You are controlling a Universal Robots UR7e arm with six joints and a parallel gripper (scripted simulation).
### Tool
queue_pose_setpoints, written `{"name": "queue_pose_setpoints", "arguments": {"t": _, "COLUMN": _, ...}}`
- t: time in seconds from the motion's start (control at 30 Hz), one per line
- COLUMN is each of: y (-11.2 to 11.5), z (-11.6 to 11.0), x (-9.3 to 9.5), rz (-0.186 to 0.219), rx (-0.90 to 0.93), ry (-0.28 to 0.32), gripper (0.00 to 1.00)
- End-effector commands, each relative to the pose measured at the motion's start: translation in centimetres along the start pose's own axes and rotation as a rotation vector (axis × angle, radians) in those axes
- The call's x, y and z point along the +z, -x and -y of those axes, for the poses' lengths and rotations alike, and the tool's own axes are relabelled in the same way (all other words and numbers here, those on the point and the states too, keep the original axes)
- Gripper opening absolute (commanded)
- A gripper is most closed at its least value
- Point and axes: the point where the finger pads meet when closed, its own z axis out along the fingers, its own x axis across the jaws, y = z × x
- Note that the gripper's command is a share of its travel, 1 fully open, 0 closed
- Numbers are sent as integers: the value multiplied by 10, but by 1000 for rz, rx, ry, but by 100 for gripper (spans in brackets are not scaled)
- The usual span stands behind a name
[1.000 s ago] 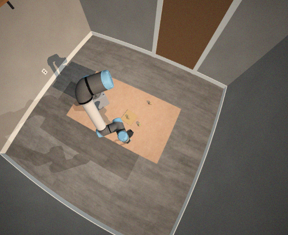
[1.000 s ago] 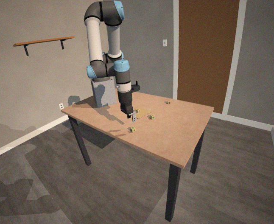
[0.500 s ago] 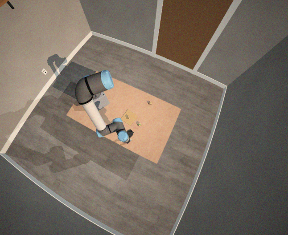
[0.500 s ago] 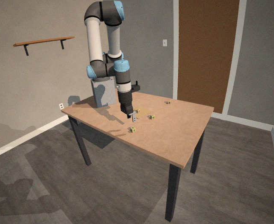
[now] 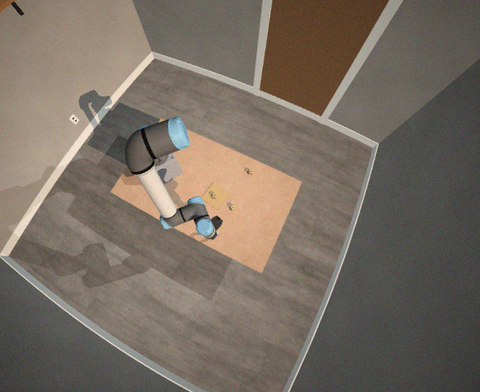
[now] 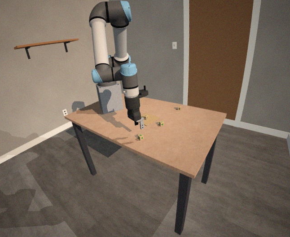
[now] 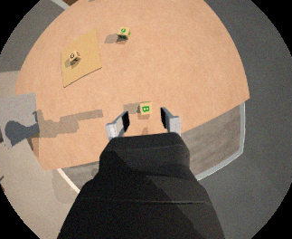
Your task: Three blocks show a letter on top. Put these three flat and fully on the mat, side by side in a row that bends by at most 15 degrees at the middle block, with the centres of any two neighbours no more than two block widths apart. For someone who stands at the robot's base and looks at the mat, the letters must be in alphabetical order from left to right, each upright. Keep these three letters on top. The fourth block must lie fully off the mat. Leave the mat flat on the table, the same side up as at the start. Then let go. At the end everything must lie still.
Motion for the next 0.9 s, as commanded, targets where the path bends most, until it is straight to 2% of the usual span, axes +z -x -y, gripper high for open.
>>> {"name": "queue_pose_setpoints", "arguments": {"t": 0.0, "y": -1, "z": 0, "x": 0, "rz": -2, "rx": 0, "ry": 1, "gripper": 100}}
{"name": "queue_pose_setpoints", "arguments": {"t": 0.5, "y": -1, "z": 0, "x": 9, "rz": -2, "rx": 0, "ry": 1, "gripper": 100}}
{"name": "queue_pose_setpoints", "arguments": {"t": 0.87, "y": -1, "z": 0, "x": 26, "rz": -2, "rx": 0, "ry": 1, "gripper": 100}}
